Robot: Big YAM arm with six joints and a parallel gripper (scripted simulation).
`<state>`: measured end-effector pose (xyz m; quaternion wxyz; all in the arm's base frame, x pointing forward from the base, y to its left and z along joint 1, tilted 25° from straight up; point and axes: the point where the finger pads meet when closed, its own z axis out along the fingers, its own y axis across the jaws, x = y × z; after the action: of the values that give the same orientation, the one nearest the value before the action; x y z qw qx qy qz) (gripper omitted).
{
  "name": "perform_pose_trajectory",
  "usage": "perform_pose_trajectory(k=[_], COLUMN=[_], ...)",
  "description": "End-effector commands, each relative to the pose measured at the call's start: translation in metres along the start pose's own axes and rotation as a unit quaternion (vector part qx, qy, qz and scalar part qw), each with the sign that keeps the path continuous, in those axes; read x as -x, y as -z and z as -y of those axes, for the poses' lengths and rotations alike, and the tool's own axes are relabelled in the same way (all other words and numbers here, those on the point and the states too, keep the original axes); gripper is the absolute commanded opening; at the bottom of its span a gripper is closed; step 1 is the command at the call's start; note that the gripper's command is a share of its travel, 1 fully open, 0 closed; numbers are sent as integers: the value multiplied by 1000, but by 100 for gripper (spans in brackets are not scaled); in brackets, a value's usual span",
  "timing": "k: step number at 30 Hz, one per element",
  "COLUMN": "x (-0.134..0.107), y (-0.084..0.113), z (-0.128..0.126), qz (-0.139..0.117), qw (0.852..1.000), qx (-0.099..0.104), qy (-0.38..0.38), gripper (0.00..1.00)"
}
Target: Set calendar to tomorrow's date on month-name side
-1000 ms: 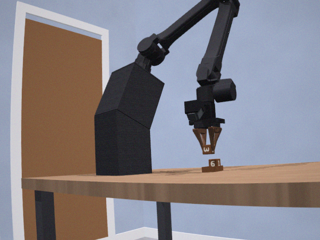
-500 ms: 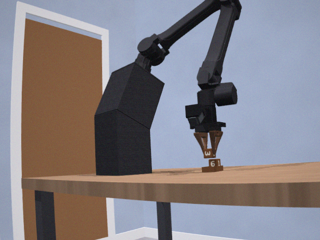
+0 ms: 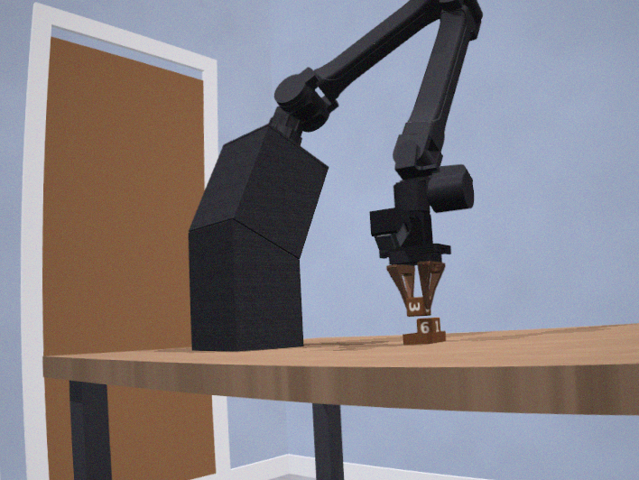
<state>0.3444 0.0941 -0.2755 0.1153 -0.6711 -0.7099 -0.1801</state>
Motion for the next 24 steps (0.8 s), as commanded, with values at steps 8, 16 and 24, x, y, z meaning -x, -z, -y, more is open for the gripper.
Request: perform_pose_trajectory(k=[8, 16, 24], x=[-2, -2, -2], y=[4, 4, -2], z=[-7, -7, -3], qz=[2, 2, 2], qw=[1000, 1000, 1000], qx=[12, 12, 7], qy=[2, 2, 1], gripper=[26, 26, 26])
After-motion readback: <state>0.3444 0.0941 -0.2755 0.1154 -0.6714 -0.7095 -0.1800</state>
